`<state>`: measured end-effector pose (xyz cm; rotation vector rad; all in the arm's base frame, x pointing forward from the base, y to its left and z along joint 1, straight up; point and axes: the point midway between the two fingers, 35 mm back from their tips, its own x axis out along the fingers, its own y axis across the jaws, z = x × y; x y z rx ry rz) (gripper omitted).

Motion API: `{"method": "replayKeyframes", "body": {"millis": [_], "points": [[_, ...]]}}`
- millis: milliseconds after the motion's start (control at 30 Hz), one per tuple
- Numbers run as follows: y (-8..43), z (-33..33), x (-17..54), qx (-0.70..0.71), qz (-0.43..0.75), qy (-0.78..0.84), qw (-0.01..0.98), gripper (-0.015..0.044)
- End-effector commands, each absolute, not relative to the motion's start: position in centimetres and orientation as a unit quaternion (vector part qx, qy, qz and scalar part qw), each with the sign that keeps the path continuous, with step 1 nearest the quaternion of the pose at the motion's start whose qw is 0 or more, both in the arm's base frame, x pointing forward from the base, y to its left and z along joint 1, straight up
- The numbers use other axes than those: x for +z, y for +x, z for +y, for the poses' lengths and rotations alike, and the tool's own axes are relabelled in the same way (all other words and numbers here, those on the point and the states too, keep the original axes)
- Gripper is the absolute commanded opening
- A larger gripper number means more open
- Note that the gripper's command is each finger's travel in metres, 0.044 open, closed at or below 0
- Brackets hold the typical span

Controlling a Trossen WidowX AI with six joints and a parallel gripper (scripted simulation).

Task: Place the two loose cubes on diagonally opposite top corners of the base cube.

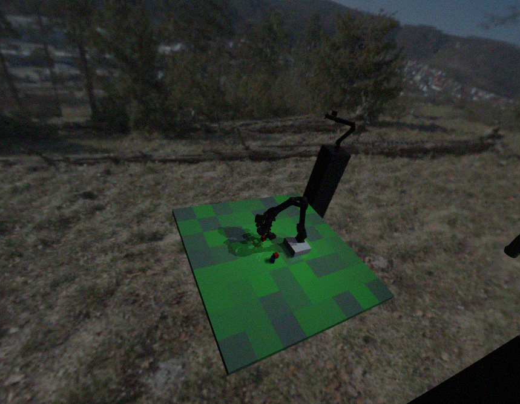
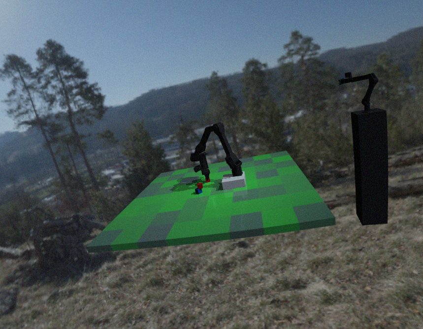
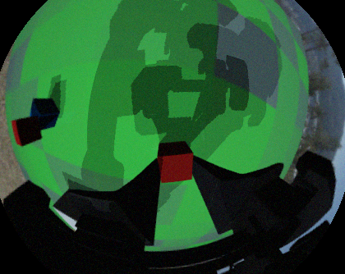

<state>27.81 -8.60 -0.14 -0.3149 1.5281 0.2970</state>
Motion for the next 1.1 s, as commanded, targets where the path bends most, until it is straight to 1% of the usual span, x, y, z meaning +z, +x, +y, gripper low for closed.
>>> {"method": "replayKeyframes", "body": {"millis": [0,1067], "points": [[27.9,-8.6,0.7,0.135,0.686,-0.143,0.7,0.0105],[27.6,-8.6,10.6,0.135,0.686,-0.143,0.7,0.0105]]}}
